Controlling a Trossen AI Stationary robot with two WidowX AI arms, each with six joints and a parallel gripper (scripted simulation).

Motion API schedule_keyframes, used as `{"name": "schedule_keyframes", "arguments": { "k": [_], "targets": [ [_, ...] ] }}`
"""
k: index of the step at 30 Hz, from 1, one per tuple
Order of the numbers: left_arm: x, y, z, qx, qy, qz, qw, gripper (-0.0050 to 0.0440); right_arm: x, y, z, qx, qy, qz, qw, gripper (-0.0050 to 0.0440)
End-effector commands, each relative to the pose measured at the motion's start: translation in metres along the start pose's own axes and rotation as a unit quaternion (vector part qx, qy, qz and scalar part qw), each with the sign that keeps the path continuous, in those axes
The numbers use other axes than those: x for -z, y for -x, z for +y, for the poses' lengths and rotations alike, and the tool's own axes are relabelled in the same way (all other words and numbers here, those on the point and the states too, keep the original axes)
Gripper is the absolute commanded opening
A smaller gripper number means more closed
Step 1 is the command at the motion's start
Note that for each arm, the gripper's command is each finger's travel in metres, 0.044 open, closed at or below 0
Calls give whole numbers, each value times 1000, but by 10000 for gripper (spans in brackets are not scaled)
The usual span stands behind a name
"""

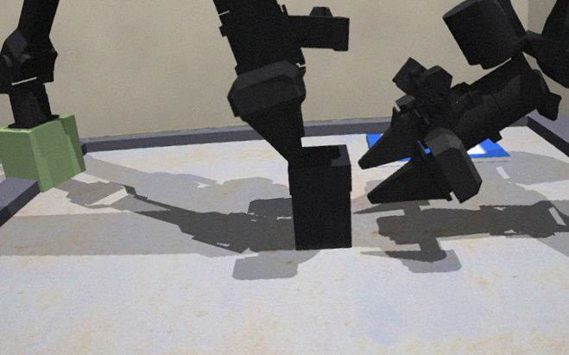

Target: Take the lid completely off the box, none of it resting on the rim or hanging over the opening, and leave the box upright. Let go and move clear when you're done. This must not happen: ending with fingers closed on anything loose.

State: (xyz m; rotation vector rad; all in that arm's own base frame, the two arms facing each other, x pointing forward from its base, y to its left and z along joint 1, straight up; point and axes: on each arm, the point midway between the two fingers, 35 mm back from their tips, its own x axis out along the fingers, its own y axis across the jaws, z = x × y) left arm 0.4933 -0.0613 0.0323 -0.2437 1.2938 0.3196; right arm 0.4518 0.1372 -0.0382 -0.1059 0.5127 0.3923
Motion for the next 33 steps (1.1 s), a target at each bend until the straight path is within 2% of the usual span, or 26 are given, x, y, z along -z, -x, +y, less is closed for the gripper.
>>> {"name": "schedule_keyframes", "arguments": {
  "k": [1, 20, 33],
  "targets": [
    [-3, -2, 0, 4, -1, -5, 1000, 421, -6, -8, 1, 0, -1, -6, 1000, 440],
    [-4, -27, -1, 5, -1, -6, 1000, 421, -7, -33, 0, 0, -1, -7, 1000, 440],
    [-9, -19, -3, 9, 2, -15, 1000, 421, -11, -47, 0, 1, 1, -11, 1000, 440]
  ]
}}
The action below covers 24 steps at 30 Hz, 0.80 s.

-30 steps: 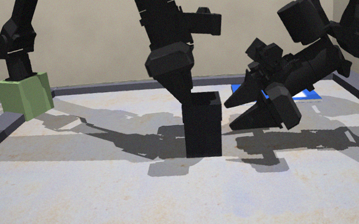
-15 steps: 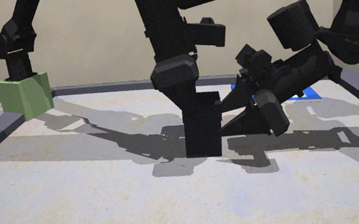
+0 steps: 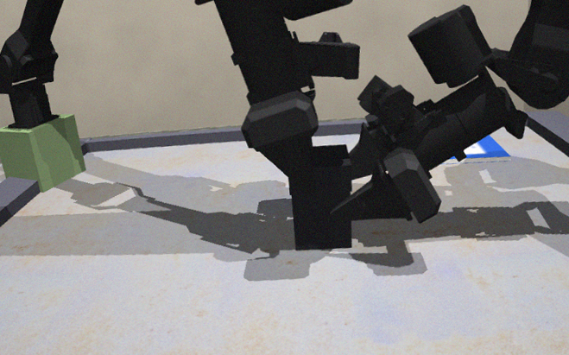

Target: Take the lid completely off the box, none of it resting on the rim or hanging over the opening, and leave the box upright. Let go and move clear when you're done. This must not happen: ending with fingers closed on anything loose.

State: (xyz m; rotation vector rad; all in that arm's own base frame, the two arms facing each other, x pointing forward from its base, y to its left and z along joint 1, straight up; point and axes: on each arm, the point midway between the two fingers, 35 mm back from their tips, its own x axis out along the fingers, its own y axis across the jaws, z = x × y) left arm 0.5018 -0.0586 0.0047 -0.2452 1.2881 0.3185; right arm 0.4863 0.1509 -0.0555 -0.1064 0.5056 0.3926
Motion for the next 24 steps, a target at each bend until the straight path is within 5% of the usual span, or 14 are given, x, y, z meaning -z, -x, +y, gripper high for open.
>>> {"name": "schedule_keyframes", "arguments": {
  "k": [1, 22, 24],
  "targets": [
    [-7, 10, -2, 8, 1, -12, 1000, 421, -8, -7, 0, 0, 0, -8, 1000, 440],
    [-7, 10, -2, 8, 1, -12, 1000, 421, -9, -23, 0, 0, 0, -9, 1000, 440],
    [-7, 10, -2, 8, 1, -12, 1000, 421, -9, -23, 0, 0, 0, -9, 1000, 392]
  ]
}}
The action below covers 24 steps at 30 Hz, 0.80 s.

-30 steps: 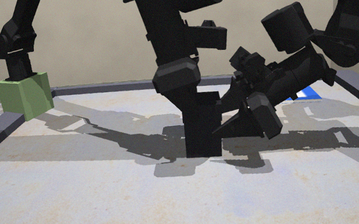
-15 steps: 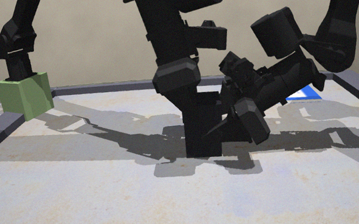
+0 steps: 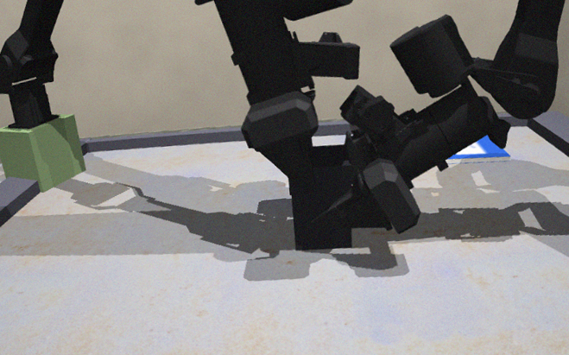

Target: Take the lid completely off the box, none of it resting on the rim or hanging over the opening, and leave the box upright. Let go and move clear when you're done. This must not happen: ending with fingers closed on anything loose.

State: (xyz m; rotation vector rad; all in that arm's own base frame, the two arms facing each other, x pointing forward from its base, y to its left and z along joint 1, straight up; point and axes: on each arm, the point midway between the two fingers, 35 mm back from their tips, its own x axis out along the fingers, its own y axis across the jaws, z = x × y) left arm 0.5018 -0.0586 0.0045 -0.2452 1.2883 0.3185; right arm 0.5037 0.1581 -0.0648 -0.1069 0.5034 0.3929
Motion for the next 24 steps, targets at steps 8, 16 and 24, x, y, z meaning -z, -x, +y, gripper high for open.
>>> {"name": "schedule_keyframes", "arguments": {
  "k": [8, 16, 24],
  "targets": [
    [-7, 11, -2, 8, 1, -13, 1000, 421, -7, -2, 1, 0, -1, -8, 1000, 327],
    [-7, 11, -2, 8, 1, -13, 1000, 421, -7, -2, 1, 0, -1, -8, 1000, 280],
    [-7, 11, -2, 8, 1, -13, 1000, 382, -7, -2, 1, 0, -1, -8, 1000, 188]
  ]
}}
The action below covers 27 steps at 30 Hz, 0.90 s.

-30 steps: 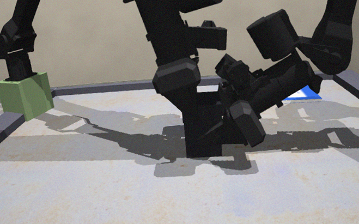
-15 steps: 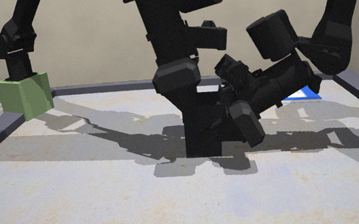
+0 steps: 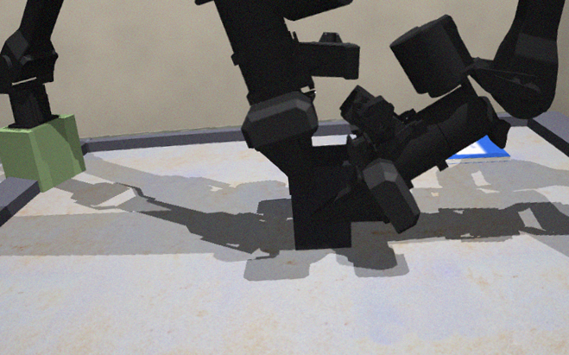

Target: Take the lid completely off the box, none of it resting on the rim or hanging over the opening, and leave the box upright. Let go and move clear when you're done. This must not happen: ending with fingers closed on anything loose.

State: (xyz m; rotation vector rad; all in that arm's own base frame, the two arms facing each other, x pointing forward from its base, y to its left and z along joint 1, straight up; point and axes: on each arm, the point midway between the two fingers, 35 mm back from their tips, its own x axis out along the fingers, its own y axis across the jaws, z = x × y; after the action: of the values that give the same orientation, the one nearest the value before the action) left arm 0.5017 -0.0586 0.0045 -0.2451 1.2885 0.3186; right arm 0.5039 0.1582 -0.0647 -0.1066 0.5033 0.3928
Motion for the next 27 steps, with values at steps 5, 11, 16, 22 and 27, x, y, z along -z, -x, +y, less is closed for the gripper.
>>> {"name": "schedule_keyframes", "arguments": {
  "k": [5, 11, 16, 22, 27],
  "targets": [
    [-7, 11, -2, 8, 1, -13, 1000, 342, -7, -2, 1, 0, 0, -7, 1000, 68],
    [-7, 11, -2, 8, 1, -13, 1000, 302, -7, -2, 1, 0, 0, -7, 1000, -1],
    [-7, 11, -2, 8, 1, -13, 1000, 295, -7, -2, 1, 0, 0, -7, 1000, -3],
    [-7, 11, -2, 8, 1, -13, 1000, 186, -7, -2, 1, 0, 0, -7, 1000, -5],
    [-18, 41, -4, 15, 3, -25, 1000, 66, -7, -2, 1, 0, 0, -7, 1000, -43]
  ]
}}
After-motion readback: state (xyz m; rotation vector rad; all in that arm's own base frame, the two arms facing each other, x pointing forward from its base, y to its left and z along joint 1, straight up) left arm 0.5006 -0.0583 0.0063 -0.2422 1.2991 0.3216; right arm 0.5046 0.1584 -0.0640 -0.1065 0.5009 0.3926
